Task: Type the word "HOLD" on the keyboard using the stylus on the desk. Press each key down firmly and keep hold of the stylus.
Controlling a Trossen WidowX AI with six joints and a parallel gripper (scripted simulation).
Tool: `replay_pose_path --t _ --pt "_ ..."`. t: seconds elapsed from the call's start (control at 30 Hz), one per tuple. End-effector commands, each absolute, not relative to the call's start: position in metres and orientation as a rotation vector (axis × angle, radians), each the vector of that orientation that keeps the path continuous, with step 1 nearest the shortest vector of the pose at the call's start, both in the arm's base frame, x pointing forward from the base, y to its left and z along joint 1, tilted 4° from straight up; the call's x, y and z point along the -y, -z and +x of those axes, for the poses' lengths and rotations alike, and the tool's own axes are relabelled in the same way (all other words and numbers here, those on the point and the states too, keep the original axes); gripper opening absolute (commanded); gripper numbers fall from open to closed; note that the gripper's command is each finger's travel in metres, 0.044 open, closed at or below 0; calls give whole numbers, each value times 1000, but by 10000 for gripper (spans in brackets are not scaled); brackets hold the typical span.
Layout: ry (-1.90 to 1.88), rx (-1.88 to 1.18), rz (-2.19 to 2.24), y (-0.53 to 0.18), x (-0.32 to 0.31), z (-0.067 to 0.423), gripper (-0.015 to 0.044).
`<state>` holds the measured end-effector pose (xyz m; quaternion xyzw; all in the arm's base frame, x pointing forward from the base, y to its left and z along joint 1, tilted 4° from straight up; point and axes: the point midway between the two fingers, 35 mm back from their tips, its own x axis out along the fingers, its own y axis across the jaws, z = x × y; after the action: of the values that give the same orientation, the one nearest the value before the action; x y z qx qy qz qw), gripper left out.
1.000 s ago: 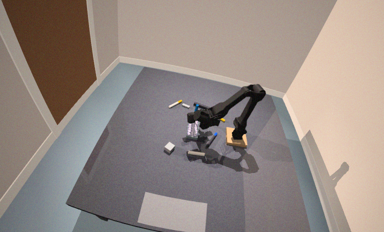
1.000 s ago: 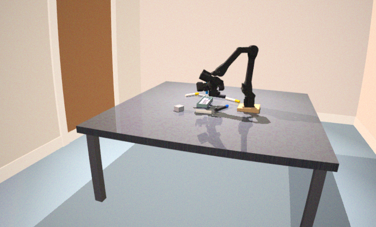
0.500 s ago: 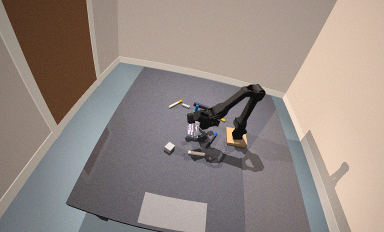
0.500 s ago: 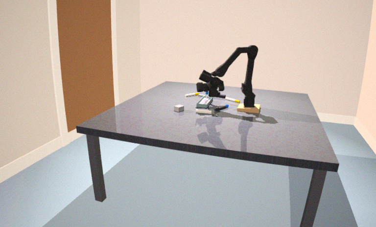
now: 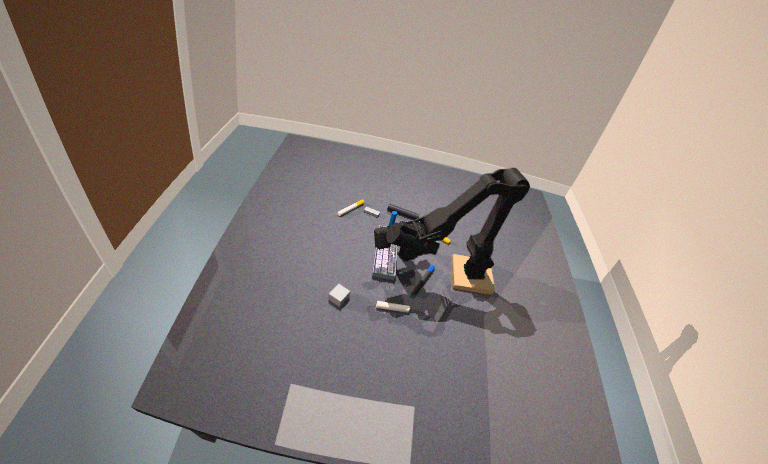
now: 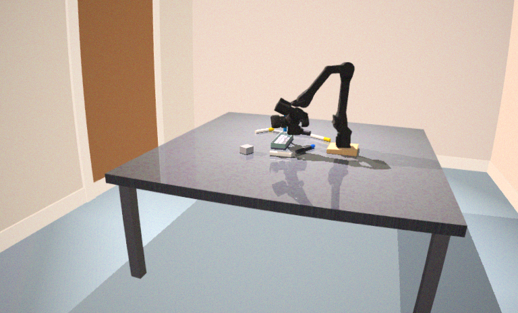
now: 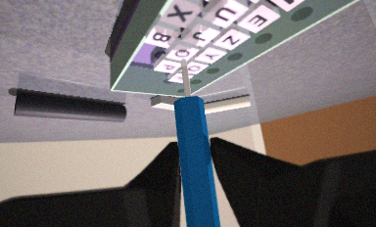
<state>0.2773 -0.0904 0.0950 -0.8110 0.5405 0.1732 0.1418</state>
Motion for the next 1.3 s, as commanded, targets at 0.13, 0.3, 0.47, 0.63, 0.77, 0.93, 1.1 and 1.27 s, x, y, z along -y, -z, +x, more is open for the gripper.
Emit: replay_pose_path --t 0.13,0.3,0.47,0.63,0.77,0.93,1.1,1.27 --pt "-504 -1559 -2343 -91 91 277 81" --pt "-504 -1559 -2343 -89 91 278 81" --pt "-504 -1559 -2343 -87 91 278 81" --pt "-504 -1559 -2343 -88 91 278 81" --pt "-504 -1559 -2343 -88 91 278 81" --pt "-504 -1559 -2343 -105 90 278 81" --pt "-504 -1559 -2343 -125 89 275 81" --pt "-510 -1558 -2345 -122 89 275 71"
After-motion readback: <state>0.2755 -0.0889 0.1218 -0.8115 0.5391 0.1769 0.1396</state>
